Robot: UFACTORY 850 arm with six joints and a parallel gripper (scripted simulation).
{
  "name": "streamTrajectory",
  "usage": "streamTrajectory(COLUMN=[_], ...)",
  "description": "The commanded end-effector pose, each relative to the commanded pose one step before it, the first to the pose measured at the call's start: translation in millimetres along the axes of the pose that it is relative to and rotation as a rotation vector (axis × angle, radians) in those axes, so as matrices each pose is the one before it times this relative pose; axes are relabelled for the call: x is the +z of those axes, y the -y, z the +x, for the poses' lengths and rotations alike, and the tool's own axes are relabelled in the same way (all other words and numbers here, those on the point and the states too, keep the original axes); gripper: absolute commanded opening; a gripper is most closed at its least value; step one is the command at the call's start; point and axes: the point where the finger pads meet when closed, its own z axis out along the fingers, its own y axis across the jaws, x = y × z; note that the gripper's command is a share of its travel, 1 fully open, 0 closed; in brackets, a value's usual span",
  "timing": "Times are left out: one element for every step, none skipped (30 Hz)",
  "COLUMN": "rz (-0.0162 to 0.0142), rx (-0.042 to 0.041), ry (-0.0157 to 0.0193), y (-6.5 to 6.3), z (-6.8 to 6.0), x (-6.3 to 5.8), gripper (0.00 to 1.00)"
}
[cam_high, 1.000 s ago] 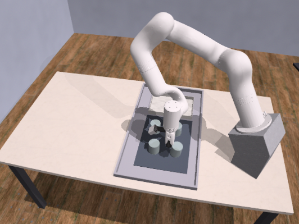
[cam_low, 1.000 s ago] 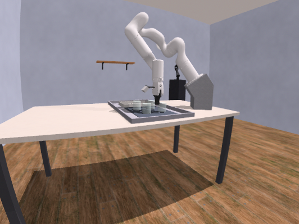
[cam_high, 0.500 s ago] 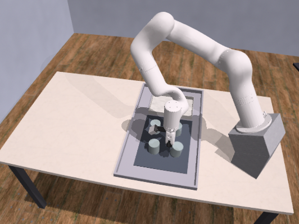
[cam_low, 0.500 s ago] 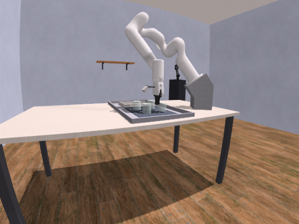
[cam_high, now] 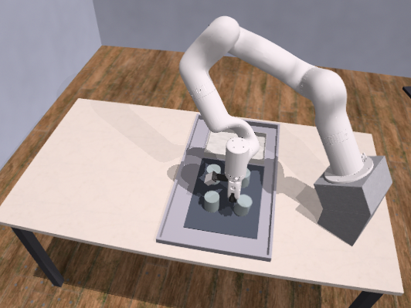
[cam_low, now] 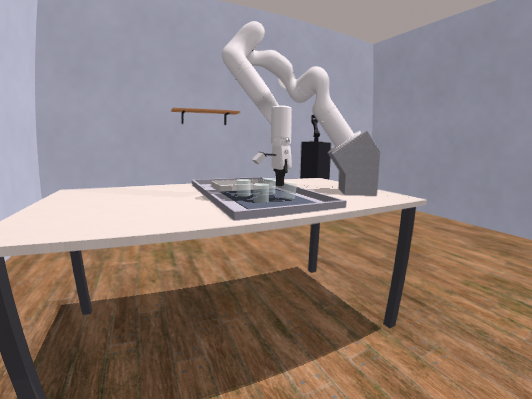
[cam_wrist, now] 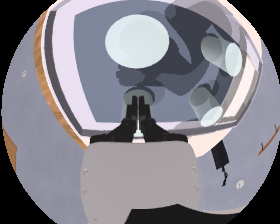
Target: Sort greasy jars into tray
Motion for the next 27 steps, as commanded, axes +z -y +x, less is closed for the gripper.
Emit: streamTrajectory(rz=[0.00019, 0.0, 0.0, 0.0, 0.0, 0.0, 0.0, 0.0, 0.0, 0.0, 0.0, 0.0, 0.0, 0.0, 0.0, 0.0, 0.0, 0.0, 0.0, 0.0, 0.0, 0.0, 0.0, 0.0, 0.0, 0.0, 0.0], rx=[0.00048, 0.0, 0.0, 0.0, 0.0, 0.0, 0.0, 0.0, 0.0, 0.0, 0.0, 0.0, 0.0, 0.0, 0.0, 0.0, 0.0, 0.0, 0.0, 0.0, 0.0, 0.0, 0.0, 0.0, 0.0, 0.0, 0.0], ry=[-0.00123, 0.0, 0.0, 0.0, 0.0, 0.0, 0.0, 0.0, 0.0, 0.0, 0.0, 0.0, 0.0, 0.0, 0.0, 0.0, 0.0, 0.0, 0.0, 0.0, 0.0, 0.0, 0.0, 0.0, 0.0, 0.0, 0.0], y=[0.15, 0.0, 0.0, 0.0, 0.0, 0.0, 0.0, 0.0, 0.0, 0.0, 0.0, 0.0, 0.0, 0.0, 0.0, 0.0, 0.0, 0.0, 0.0, 0.0, 0.0, 0.0, 0.0, 0.0, 0.0, 0.0, 0.0], z=[8.91, 2.49, 2.49, 2.49, 0.0, 0.0, 2.49, 2.49, 2.49, 0.0, 0.0, 0.0, 0.0, 0.0, 0.0, 0.0, 0.0, 0.0, 0.0, 0.0, 0.0, 0.0, 0.0, 0.0, 0.0, 0.0, 0.0], x=[2.3, 0.78, 0.78, 0.78, 0.0, 0.0, 0.78, 0.78, 0.78, 0.0, 0.0, 0.0, 0.0, 0.0, 0.0, 0.0, 0.0, 0.0, 0.0, 0.0, 0.0, 0.0, 0.0, 0.0, 0.0, 0.0, 0.0], gripper=[0.0, 0.0, 0.0, 0.0, 0.0, 0.0, 0.0, 0.0, 0.0, 0.0, 0.0, 0.0, 0.0, 0.0, 0.0, 0.0, 0.0, 0.0, 0.0, 0.0, 0.0, 0.0, 0.0, 0.0, 0.0, 0.0, 0.0])
